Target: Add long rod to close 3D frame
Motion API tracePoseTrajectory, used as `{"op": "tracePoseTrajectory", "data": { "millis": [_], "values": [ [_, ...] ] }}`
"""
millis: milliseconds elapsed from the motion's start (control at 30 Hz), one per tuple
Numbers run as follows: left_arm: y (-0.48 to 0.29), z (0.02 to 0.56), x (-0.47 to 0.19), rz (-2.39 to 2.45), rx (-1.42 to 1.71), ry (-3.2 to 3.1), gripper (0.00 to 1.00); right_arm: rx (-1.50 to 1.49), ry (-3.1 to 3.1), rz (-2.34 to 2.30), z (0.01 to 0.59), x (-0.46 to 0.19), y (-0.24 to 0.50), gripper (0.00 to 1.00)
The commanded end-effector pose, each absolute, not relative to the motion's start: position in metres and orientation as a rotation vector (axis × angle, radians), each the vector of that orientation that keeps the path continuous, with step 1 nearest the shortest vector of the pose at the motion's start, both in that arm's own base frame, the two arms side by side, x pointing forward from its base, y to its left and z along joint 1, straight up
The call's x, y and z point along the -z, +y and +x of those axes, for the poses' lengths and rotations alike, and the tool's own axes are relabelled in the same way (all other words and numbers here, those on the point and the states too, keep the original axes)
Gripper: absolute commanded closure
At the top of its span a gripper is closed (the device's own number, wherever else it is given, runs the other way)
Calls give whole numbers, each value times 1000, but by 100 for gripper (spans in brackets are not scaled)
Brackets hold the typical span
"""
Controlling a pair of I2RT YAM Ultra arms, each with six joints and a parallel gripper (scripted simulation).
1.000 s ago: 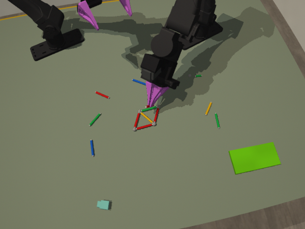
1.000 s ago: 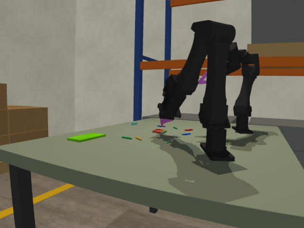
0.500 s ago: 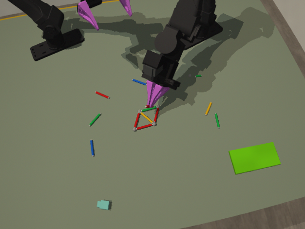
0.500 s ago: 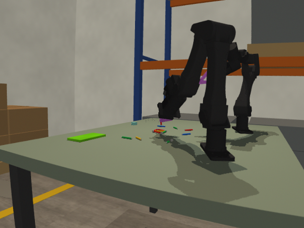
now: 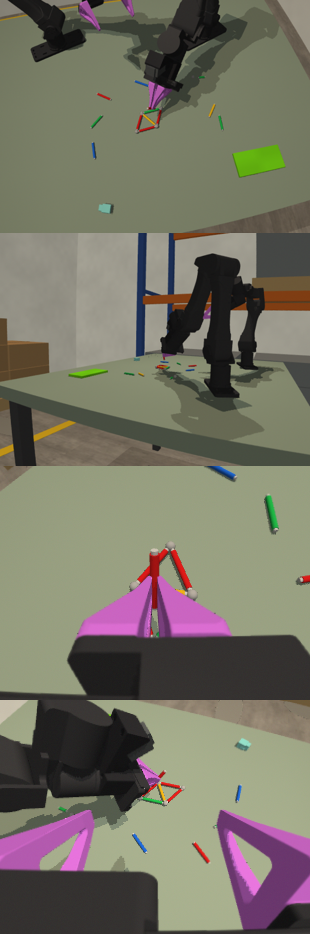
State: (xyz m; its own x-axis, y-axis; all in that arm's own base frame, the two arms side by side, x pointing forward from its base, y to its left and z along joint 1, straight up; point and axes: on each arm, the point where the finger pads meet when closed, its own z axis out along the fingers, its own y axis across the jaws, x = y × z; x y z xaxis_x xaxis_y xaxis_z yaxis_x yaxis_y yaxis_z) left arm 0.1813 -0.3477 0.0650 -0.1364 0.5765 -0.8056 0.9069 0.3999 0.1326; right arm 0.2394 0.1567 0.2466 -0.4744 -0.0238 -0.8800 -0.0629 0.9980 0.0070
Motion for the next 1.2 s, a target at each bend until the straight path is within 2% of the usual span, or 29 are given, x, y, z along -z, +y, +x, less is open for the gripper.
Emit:
{"op": "tracePoseTrajectory", "data": {
  "millis": [0,1167],
  "values": [
    [-351,185,-75,1256,524,1783,100,-45,2053,-56,239,-253,157,0],
    [-328,180,-40,1259,520,1793,100,-45,2053,-56,239,-253,157,0]
  ]
}}
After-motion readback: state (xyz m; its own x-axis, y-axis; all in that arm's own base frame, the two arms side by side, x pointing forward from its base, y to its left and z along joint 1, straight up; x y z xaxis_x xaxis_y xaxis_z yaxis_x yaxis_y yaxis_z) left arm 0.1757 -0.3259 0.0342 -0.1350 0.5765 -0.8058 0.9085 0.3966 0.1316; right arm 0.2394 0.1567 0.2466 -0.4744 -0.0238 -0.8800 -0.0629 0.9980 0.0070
